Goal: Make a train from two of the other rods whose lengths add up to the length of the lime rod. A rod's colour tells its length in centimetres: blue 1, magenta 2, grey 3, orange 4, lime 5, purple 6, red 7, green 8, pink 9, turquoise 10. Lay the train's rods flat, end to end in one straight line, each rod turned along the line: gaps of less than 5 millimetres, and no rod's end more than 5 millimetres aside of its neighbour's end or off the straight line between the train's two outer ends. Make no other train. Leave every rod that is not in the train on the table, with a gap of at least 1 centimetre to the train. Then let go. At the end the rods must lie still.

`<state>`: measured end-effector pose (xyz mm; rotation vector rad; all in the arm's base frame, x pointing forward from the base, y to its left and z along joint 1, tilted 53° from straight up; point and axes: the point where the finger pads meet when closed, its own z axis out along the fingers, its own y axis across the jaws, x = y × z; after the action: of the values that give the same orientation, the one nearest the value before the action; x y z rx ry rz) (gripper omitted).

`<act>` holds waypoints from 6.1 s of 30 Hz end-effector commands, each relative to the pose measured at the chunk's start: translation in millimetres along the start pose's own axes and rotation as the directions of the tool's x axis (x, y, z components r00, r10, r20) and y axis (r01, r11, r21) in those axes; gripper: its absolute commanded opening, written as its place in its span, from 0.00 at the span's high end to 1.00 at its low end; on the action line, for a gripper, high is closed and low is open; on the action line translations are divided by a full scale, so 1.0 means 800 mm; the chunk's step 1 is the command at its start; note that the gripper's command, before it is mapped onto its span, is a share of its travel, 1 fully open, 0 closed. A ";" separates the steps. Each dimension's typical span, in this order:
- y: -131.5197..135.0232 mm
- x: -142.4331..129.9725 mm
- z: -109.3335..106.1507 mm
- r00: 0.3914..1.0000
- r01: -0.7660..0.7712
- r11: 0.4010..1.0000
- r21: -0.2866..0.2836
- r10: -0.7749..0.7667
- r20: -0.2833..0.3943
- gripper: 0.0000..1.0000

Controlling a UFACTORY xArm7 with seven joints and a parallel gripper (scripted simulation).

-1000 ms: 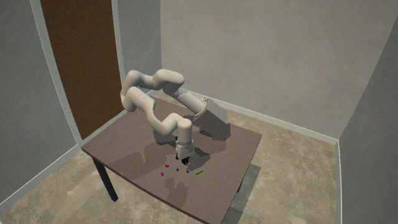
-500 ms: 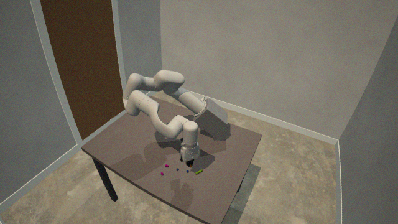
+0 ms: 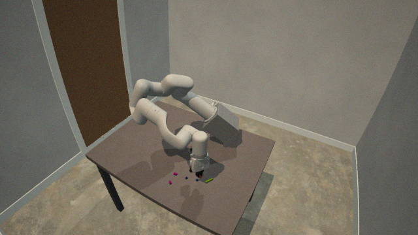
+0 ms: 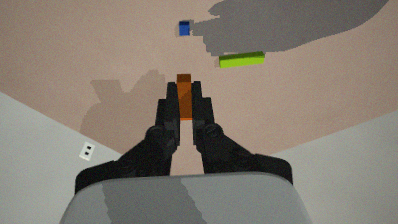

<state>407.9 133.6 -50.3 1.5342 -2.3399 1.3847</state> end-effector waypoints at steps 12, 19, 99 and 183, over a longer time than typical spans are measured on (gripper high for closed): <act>0.000 -0.003 0.061 1.000 0.000 1.000 0.001 0.000 0.005 0.96; 0.000 -0.003 0.074 1.000 0.000 1.000 0.001 0.000 0.005 0.96; 0.001 -0.004 0.077 1.000 0.001 1.000 0.001 -0.001 0.005 0.96; 0.001 -0.004 0.089 1.000 0.001 1.000 0.001 -0.001 0.005 0.76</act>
<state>439.0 85.0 -96.3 1.5347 -2.3396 1.3850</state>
